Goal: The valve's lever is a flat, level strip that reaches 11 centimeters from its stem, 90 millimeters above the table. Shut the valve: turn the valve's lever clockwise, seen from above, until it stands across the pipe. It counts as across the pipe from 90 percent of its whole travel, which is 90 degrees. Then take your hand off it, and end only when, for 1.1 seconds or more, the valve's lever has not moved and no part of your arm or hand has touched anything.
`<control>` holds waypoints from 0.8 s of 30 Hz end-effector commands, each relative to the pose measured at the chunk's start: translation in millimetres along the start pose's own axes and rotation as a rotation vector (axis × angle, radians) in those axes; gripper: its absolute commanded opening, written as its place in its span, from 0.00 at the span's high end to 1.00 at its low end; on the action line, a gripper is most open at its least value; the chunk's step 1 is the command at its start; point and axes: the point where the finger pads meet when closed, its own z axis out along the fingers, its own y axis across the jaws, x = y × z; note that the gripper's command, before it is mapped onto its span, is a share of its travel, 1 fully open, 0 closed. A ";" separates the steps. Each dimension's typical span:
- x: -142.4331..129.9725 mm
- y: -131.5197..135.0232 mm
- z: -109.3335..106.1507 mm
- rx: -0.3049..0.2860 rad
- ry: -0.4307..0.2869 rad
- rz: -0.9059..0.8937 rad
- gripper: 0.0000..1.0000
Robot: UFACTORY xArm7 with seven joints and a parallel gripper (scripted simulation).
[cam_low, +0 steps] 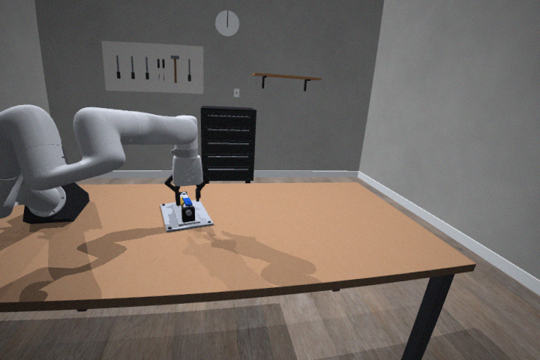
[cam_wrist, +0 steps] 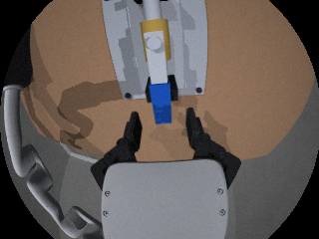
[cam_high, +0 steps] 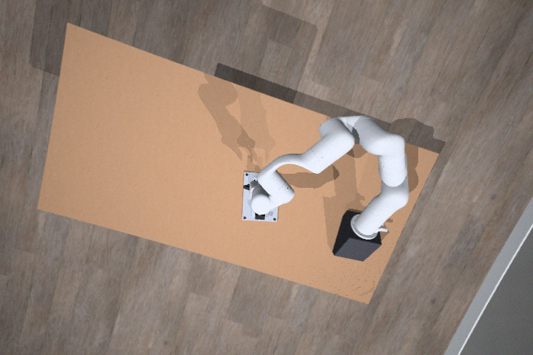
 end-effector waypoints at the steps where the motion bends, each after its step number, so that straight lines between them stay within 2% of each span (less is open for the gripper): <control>1: 0.4 0.9 -0.2 -0.005 0.001 0.000 0.32; 24: 0.4 1.0 13.2 -0.005 0.001 0.000 0.32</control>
